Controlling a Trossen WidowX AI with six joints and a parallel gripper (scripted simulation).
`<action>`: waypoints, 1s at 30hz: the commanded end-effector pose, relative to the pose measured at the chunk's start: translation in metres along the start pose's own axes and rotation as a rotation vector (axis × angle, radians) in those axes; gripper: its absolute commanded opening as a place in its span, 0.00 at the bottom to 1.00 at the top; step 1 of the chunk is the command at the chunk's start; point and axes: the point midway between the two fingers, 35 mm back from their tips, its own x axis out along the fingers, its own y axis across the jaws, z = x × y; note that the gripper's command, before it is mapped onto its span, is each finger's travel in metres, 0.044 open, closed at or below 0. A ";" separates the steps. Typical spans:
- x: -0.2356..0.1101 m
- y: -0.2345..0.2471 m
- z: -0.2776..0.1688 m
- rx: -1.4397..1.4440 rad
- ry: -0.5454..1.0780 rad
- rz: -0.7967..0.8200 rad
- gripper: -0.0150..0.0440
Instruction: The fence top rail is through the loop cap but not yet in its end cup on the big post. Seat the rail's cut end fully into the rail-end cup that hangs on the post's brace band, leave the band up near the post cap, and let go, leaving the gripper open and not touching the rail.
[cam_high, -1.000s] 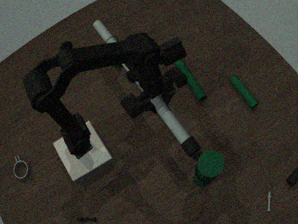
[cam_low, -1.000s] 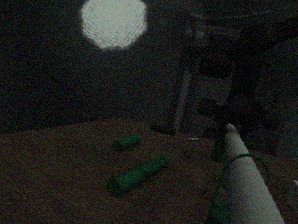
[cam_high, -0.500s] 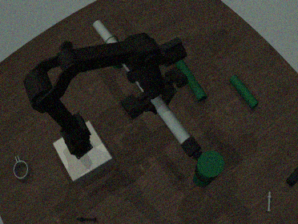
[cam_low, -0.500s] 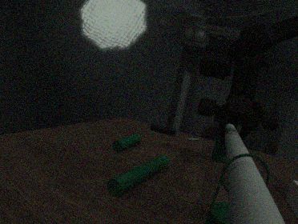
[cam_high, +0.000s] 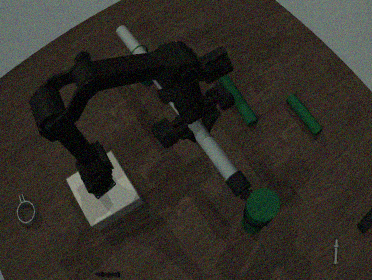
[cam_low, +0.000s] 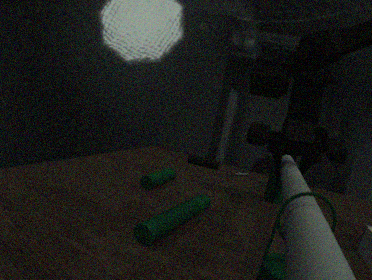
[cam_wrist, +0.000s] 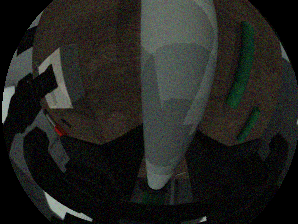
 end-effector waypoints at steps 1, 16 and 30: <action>0.000 0.000 -0.002 0.000 0.001 0.000 0.25; 0.002 0.000 -0.012 0.000 0.002 0.000 0.25; 0.004 0.000 -0.020 0.000 0.003 0.000 0.25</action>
